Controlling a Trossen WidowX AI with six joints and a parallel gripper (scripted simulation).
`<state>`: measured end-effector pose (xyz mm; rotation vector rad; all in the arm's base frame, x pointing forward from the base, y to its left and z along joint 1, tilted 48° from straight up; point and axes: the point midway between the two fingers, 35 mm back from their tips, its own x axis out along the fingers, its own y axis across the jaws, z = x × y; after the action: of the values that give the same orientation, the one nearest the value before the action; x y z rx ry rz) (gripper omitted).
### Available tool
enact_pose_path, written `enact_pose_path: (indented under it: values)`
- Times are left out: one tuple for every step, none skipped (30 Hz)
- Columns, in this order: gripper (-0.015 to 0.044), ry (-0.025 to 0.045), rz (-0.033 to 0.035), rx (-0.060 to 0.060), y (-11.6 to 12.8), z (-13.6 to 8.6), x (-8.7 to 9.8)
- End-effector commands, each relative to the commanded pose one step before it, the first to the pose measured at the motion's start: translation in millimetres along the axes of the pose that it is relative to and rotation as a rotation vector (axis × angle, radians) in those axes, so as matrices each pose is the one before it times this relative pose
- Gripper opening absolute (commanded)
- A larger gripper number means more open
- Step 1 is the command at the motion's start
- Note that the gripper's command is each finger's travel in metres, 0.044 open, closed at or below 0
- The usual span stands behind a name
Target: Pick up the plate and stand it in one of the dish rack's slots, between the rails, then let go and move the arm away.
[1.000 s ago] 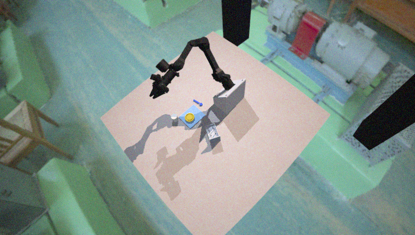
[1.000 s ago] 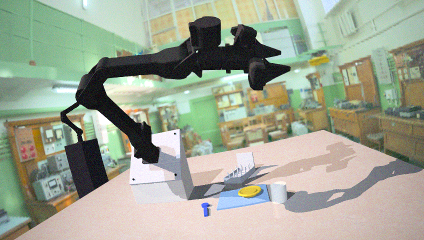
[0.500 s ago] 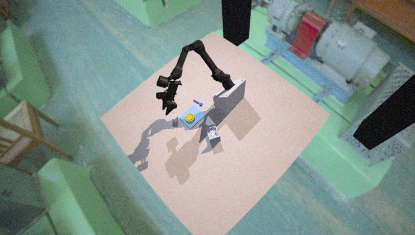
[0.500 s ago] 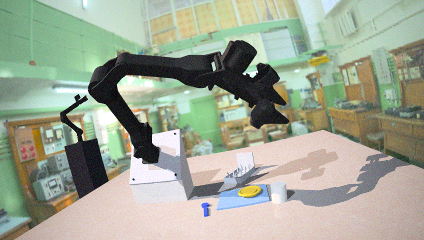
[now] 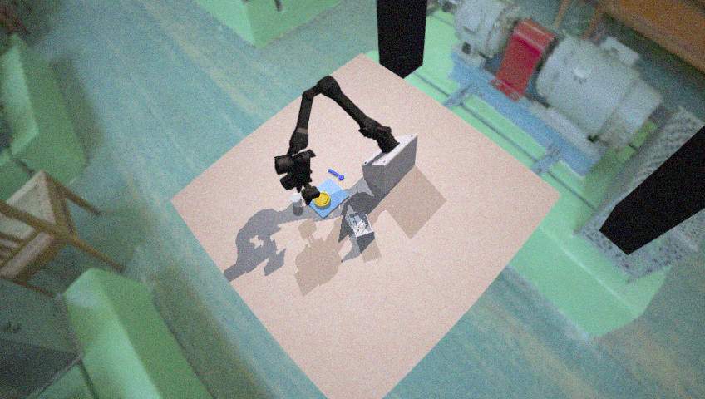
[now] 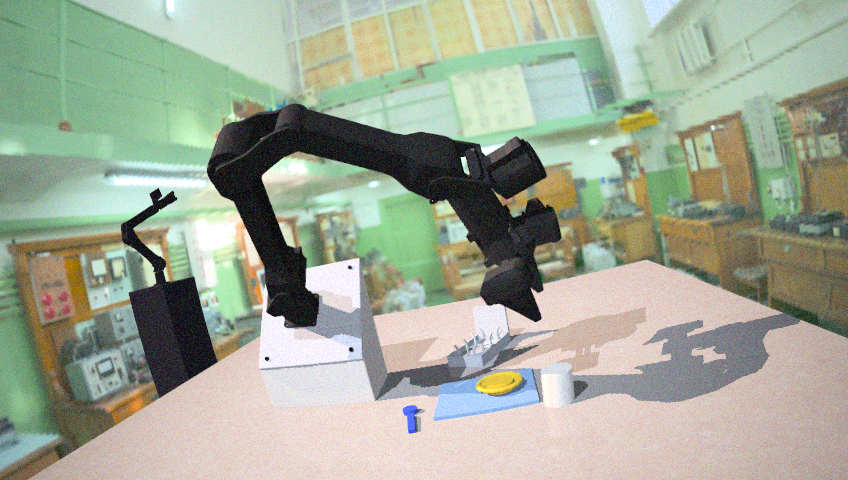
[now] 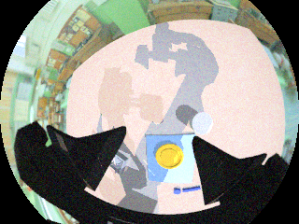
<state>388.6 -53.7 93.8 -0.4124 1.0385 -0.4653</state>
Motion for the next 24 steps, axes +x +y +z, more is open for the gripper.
enact_pose_path:
  values:
    - [0.04,0.10104,-0.06292,-0.0453,-2.72,-23.0,12.0]
    - [0.04,0.02575,-0.01551,-0.0142,-0.2,-5.79,3.31]
    - [0.04,0.02538,-0.0156,-0.0146,-0.18,-5.66,3.28]
    - [0.04,0.02501,-0.01568,-0.015,-0.16,-5.54,3.24]
    - [0.04,0.02463,-0.01577,-0.0154,-0.13,-5.42,3.2]
    - [0.04,0.02424,-0.01584,-0.0157,-0.11,-5.3,3.15]
    - [0.04,0.0234,-0.01621,-0.016,-1.2,-4.41,3.04]
    - [0.04,0.02342,-0.01635,-0.0166,-1.17,-4.37,3.05]
    - [0.04,0.02313,-0.01627,-0.0169,-1.12,-4.26,3.02]
    - [0.04,0.02272,-0.01612,-0.0172,-1.07,-4.14,2.97]
    - [0.04,0.01778,-0.01272,-0.0139,-0.81,-3.2,2.34]
    - [0.04,0.01057,-0.00761,-0.0084,-0.46,-1.89,1.4]
    - [0.04,0.00351,-0.00253,-0.0028,-0.15,-0.62,0.47]
    - [0.04,0.0,0.0,0.0,0.0,0.0,0.0]
    - [0.04,0.0,0.0,0.0,0.0,0.0,0.0]
    - [0.04,0.00001,0.00003,0.0,0.01,0.02,0.27]
    - [0.04,0.00002,0.0001,0.0,0.04,0.07,0.82]
    - [0.04,0.00003,0.00016,0.0,0.07,0.11,1.36]
    - [0.04,0.00003,0.00018,0.0,0.07,0.13,1.65]
    - [0.04,0.00003,0.00016,0.0,0.07,0.12,1.65]
    - [0.04,0.00003,0.00015,0.0,0.06,0.11,1.64]
    - [0.04,0.00003,0.00013,0.0,0.06,0.1,1.64]
    - [0.04,0.00002,0.00012,0.0,0.05,0.1,1.64]
    - [0.04,0.00002,0.0001,0.0,0.04,0.09,1.64]
